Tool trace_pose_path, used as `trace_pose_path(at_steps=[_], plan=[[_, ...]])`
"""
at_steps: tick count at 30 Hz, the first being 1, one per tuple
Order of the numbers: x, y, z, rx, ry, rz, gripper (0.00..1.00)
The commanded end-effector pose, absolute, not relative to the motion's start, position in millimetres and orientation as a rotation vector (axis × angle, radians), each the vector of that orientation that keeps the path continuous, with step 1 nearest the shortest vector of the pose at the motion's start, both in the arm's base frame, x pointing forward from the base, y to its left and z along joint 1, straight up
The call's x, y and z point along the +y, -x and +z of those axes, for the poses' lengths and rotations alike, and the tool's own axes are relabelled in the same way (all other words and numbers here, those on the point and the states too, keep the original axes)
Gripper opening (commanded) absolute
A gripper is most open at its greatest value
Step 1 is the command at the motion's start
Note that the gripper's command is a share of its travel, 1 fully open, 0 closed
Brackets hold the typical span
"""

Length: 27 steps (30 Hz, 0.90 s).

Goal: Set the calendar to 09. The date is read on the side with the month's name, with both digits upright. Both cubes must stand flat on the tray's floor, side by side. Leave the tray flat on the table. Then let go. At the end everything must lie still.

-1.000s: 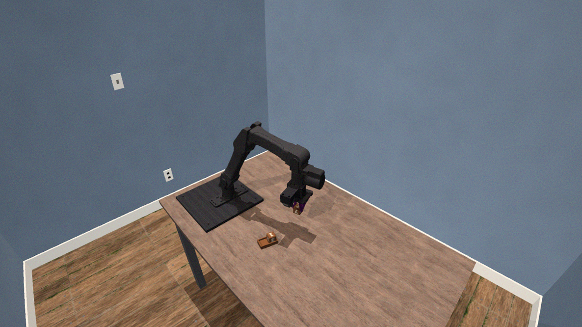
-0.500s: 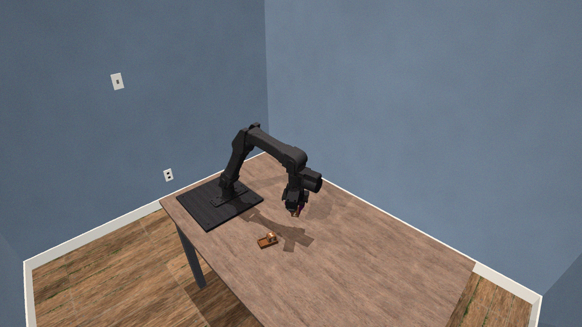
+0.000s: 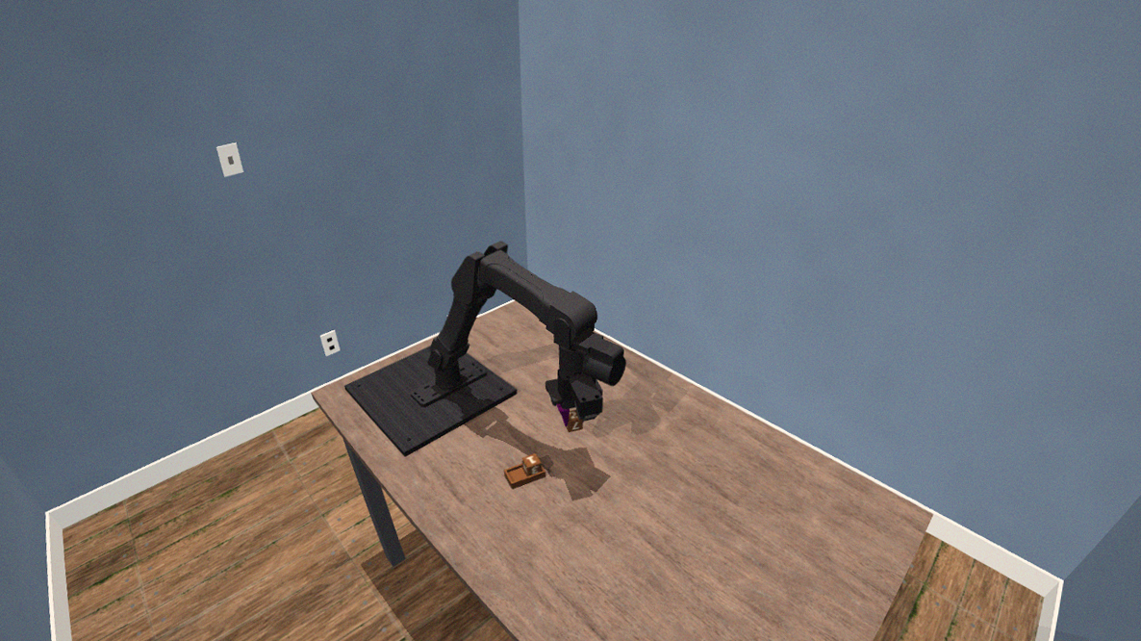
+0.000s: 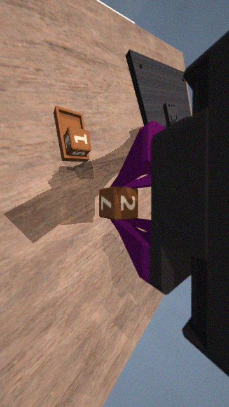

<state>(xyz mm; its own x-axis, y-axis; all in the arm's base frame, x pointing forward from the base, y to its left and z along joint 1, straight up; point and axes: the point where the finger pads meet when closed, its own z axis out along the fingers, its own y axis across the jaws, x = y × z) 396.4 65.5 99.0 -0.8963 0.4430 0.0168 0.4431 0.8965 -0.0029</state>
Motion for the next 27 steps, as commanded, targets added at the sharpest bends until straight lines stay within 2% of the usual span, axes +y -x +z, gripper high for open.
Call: trace_pose_path(at_steps=[1, 27], plan=[[61.3, -398.4, 106.9, -3.115, 0.465, -0.001, 0.27], [60.5, -398.6, 96.9, -3.118, 0.440, -0.001, 0.27]])
